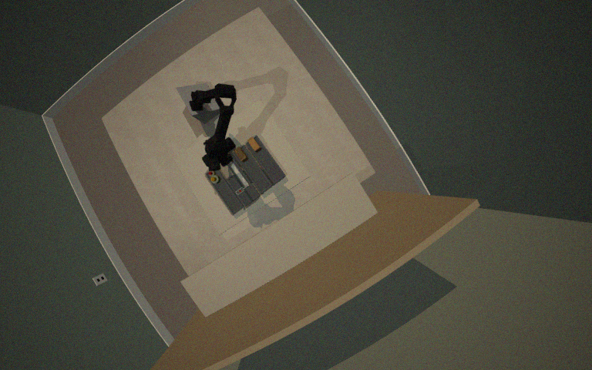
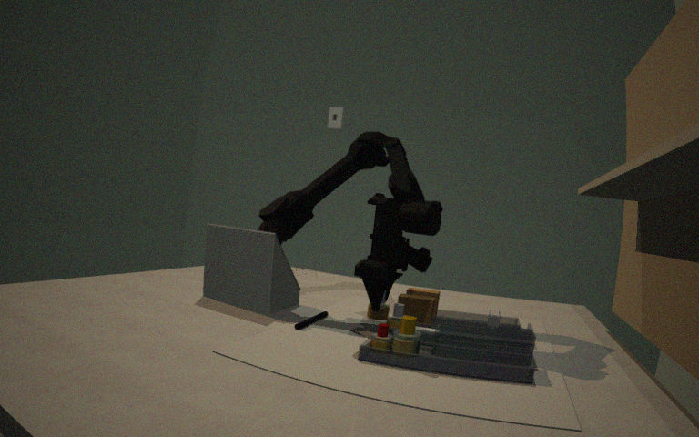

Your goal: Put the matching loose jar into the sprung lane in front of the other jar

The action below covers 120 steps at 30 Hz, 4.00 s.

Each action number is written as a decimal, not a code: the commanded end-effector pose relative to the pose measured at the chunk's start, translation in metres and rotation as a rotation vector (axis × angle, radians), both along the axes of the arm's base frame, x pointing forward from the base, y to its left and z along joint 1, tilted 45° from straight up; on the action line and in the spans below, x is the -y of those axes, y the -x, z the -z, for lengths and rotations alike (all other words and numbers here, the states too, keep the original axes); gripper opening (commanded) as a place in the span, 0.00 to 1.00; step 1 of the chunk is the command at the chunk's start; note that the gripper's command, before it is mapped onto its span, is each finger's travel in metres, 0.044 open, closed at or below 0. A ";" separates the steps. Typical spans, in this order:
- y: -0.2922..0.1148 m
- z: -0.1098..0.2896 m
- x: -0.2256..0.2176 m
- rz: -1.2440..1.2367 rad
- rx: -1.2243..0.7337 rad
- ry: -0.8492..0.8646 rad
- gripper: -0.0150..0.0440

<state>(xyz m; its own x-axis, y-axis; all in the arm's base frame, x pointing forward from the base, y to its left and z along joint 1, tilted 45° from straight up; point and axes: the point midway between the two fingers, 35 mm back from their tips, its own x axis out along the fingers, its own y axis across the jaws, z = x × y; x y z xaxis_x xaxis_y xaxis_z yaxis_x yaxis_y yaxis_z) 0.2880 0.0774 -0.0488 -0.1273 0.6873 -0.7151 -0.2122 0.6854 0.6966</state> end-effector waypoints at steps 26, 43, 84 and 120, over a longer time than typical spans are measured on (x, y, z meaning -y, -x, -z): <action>-0.012 -0.002 -0.003 0.006 0.003 -0.005 0.25; -0.018 -0.002 -0.005 0.006 0.003 -0.005 0.25; -0.032 -0.005 -0.007 0.006 0.004 -0.005 0.25; -0.044 -0.009 -0.009 0.006 0.005 -0.005 0.25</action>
<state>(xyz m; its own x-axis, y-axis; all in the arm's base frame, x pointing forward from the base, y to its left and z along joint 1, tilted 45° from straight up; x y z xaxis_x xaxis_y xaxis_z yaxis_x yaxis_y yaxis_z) 0.3195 0.0853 -0.0447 -0.1493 0.6827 -0.7153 -0.1950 0.6889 0.6982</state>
